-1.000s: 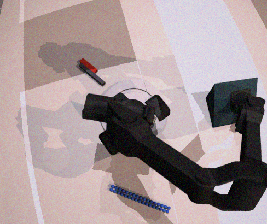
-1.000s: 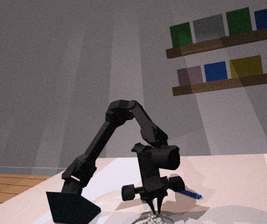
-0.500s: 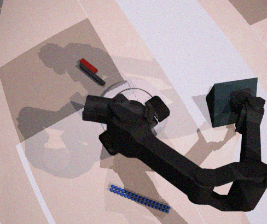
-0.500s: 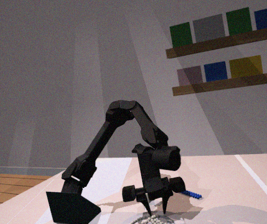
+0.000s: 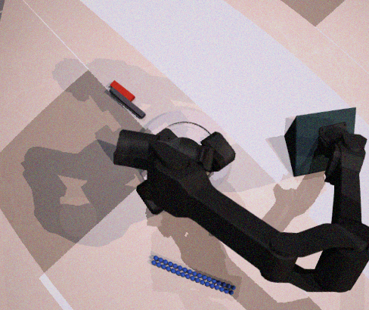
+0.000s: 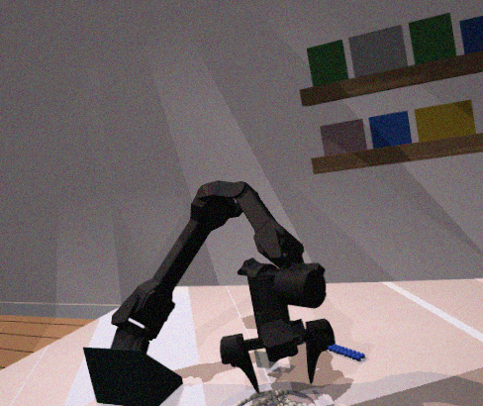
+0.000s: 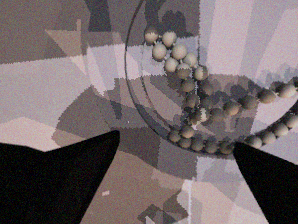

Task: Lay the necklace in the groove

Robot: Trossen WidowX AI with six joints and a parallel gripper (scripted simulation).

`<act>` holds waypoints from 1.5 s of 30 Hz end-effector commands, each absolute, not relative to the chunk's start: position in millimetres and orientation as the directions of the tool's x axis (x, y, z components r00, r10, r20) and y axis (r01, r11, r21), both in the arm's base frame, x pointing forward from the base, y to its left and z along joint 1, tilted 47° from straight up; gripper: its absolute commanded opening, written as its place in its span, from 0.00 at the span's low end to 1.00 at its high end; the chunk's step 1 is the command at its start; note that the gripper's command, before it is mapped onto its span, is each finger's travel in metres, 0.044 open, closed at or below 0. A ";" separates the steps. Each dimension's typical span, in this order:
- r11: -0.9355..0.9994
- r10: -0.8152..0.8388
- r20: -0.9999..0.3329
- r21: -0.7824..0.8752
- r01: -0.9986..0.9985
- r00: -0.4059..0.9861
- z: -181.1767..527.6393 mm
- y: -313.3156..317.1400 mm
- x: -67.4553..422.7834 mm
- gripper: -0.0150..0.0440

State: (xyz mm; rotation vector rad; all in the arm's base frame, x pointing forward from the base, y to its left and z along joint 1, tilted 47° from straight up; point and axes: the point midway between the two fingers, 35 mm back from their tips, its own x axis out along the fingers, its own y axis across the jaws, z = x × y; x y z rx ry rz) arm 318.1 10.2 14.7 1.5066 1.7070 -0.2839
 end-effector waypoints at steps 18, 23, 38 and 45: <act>0.261 0.720 -0.692 0.344 0.902 0.055 15.4 10.0 318.2 1.00; 0.424 0.714 -0.698 0.496 0.758 0.057 6.7 -8.1 309.2 0.78; 0.693 0.716 -0.696 0.699 -0.174 0.054 -21.1 -66.2 263.2 0.46; 0.693 0.716 -0.696 0.699 -0.174 0.054 -21.1 -66.2 263.2 0.46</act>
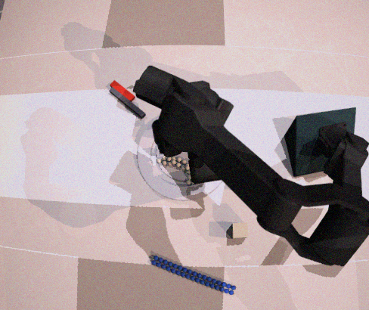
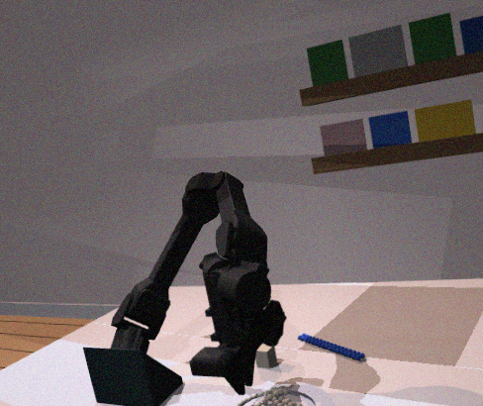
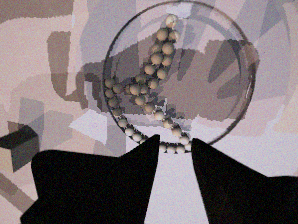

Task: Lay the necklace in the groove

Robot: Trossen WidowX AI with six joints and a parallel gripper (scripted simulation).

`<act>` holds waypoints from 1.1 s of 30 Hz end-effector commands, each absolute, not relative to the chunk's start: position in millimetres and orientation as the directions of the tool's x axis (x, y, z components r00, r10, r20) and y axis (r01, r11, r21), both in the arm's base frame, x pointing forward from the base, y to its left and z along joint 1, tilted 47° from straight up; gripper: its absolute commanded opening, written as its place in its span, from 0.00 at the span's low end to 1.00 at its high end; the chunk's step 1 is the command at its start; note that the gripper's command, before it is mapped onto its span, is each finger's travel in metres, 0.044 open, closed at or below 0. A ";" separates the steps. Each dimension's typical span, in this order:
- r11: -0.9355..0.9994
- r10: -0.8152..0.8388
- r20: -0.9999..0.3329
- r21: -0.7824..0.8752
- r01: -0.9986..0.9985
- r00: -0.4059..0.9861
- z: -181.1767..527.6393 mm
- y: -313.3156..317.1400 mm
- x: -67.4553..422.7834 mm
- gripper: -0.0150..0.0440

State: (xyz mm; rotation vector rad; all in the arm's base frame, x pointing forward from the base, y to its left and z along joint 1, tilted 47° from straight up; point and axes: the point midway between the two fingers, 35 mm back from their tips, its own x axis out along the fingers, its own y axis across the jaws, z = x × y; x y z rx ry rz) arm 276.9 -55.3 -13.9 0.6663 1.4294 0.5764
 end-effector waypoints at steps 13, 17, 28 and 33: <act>0.693 0.716 -0.696 0.700 -0.175 0.054 -31.3 -55.5 264.0 0.46; 0.696 0.713 -0.699 0.696 -0.179 0.057 -27.3 -60.1 265.0 0.46; 0.694 0.715 -0.697 0.698 -0.177 0.056 -38.5 -48.5 265.6 0.46; 0.693 0.716 -0.696 0.699 -0.176 0.055 -44.0 -42.5 265.6 0.46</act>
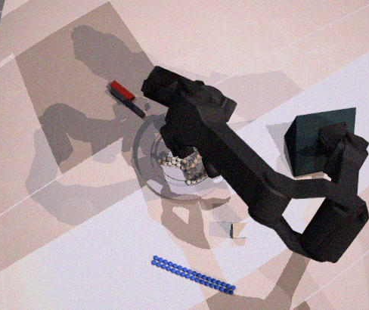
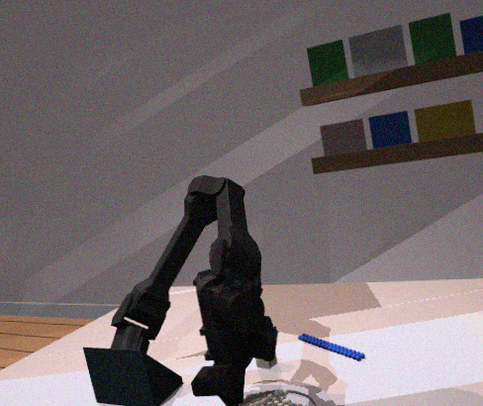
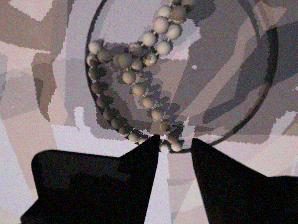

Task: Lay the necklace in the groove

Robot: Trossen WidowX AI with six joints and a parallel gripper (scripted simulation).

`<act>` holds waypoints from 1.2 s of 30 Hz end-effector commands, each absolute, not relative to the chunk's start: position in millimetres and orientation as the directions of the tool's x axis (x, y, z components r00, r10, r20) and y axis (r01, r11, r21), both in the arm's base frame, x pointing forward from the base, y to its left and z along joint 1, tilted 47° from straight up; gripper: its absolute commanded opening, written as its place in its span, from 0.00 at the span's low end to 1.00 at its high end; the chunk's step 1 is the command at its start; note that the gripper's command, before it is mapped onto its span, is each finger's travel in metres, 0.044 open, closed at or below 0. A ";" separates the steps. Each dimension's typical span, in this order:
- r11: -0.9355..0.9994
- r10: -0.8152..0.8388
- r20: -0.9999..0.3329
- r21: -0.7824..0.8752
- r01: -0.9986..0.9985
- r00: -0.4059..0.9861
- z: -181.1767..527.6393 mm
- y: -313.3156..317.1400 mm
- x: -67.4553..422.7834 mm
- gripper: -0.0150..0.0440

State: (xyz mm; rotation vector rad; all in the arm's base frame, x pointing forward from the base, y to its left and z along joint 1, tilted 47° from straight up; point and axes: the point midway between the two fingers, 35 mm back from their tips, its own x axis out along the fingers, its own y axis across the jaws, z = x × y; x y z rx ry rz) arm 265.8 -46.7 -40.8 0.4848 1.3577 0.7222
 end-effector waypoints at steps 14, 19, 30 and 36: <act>0.695 0.713 -0.699 0.696 -0.183 0.050 -47.5 -39.0 265.3 0.25; 0.695 0.713 -0.699 0.696 -0.183 0.050 -47.5 -39.0 265.3 0.25; 0.695 0.713 -0.699 0.696 -0.183 0.050 -47.5 -39.0 265.3 0.25; 0.695 0.713 -0.699 0.696 -0.183 0.050 -47.5 -39.0 265.3 0.25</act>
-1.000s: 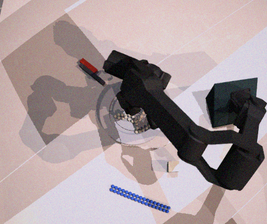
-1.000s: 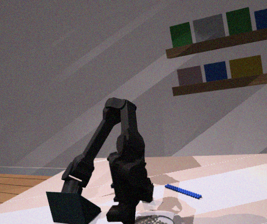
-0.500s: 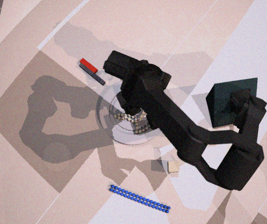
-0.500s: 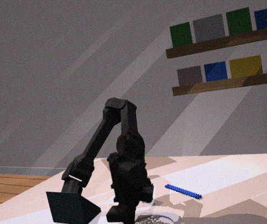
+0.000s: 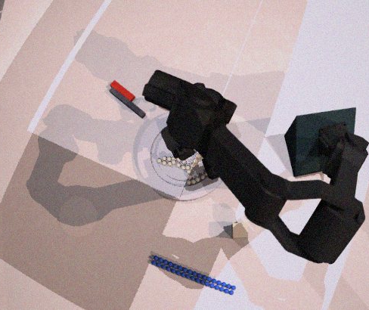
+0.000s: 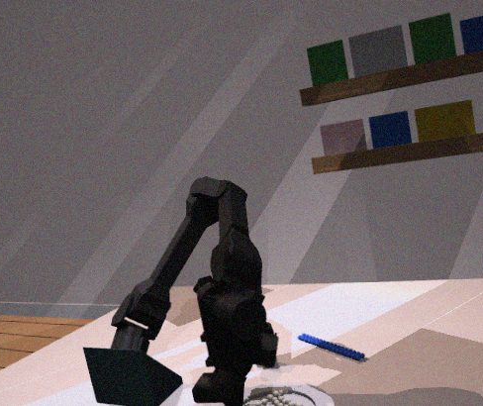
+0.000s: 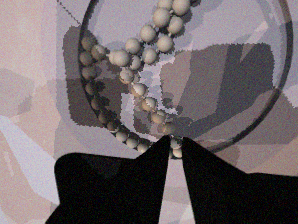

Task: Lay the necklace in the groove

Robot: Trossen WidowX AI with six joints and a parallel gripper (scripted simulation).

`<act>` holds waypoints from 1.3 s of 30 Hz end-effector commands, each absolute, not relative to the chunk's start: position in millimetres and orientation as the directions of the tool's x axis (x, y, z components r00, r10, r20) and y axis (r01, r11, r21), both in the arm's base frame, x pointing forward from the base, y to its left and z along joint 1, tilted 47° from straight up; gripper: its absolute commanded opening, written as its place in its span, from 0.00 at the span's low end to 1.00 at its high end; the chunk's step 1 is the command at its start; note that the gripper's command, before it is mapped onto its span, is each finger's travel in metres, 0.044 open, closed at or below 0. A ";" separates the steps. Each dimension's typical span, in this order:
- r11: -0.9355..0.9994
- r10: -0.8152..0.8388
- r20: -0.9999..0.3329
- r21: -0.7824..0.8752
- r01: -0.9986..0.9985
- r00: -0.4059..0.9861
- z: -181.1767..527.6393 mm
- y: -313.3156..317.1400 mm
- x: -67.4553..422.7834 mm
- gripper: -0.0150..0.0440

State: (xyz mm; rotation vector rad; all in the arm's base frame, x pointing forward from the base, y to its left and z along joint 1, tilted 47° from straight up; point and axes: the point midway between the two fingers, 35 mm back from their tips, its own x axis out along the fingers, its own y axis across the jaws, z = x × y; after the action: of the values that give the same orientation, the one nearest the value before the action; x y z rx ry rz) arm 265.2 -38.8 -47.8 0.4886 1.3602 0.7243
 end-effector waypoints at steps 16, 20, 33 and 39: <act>0.692 0.717 -0.695 0.700 -0.175 0.054 -43.3 -42.9 264.9 0.25; 0.693 0.716 -0.696 0.700 -0.175 0.054 -48.7 -48.2 262.6 0.25; 0.693 0.716 -0.696 0.700 -0.175 0.054 -60.3 -51.3 259.3 0.25; 0.695 0.714 -0.698 0.696 -0.180 0.057 -59.8 -52.5 260.1 0.34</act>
State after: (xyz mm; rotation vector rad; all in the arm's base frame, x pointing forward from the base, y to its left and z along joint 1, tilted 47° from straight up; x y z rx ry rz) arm 259.9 -51.9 -60.2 0.4917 1.3546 0.7216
